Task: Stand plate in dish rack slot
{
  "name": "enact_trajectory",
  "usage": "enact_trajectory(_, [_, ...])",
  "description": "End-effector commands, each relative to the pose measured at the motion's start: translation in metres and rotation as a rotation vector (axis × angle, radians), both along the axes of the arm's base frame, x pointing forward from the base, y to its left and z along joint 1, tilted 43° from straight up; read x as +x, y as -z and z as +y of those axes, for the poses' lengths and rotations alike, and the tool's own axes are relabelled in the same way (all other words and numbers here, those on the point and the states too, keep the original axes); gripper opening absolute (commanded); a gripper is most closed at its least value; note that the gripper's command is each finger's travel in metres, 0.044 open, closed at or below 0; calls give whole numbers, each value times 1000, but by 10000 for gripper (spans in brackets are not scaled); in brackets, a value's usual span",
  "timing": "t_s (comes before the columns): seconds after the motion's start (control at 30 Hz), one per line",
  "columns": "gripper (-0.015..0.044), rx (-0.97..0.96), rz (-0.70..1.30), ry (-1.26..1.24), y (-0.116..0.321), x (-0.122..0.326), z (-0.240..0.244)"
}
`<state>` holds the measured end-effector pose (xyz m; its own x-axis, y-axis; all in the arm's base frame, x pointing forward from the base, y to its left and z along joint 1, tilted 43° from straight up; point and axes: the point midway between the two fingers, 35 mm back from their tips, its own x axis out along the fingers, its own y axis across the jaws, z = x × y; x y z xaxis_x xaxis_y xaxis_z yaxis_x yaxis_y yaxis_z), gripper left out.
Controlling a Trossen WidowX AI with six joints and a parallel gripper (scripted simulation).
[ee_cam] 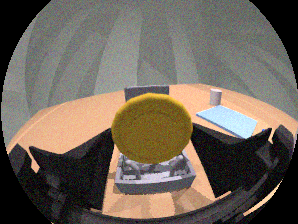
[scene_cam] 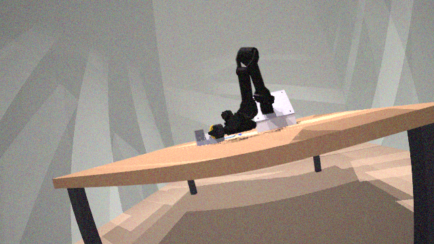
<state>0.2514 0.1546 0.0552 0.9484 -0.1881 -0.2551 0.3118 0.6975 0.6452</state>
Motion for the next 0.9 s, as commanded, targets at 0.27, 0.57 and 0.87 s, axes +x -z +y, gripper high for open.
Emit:
enact_trajectory(0.27, [400, 0, 0, 0, 0, 0, 0])
enact_trajectory(0.57, [400, 5, 9, 5, -28, 8, -19])
enact_trajectory(0.87, [400, -1, -7, 7, -84, 15, -67])
